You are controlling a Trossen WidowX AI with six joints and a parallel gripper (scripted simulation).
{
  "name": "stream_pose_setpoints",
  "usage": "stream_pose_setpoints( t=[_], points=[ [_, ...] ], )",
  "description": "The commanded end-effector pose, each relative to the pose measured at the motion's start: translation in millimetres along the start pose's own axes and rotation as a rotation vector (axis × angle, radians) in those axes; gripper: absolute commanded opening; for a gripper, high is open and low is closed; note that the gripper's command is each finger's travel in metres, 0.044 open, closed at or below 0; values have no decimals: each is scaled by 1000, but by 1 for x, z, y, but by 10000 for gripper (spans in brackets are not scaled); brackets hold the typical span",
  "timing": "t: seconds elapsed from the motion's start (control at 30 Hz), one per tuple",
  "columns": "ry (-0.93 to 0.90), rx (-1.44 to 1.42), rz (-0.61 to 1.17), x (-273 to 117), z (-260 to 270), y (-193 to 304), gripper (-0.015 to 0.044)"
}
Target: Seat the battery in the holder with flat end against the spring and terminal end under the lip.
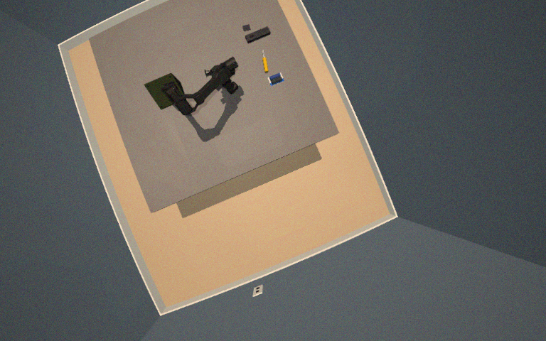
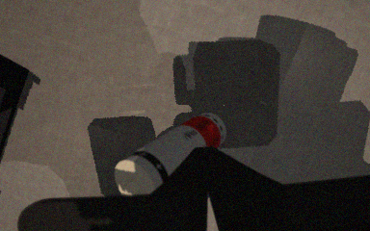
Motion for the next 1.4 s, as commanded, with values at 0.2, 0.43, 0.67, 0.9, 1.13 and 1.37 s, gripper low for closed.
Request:
stream_pose_setpoints(
  t=[0.2, 0.43, 0.67, 0.9, 1.13, 1.37],
  points=[
    [-5, 3, 3, 1, 14, 1, 0],
    [-6, -2, 0, -26, 13, -2, 0],
    [-8, 2, 2, -77, 14, 0, 0],
    [-1, -5, -3, -77, 15, 0, 0],
    [-2, -140, -3, -71, 16, -1, 79],
    [-4, -783, -3, -43, 26, -3, 237]
  ],
)
Point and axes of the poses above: the point midway between the two fingers, 35 mm back from their tips, its own x axis out along the fingers, its own z axis across the jaws, y = z × x, the point moved 4 cm from there along -x, back along the fingers, and after that the axes turned 2 degrees about -x, right-handed, at the moved point
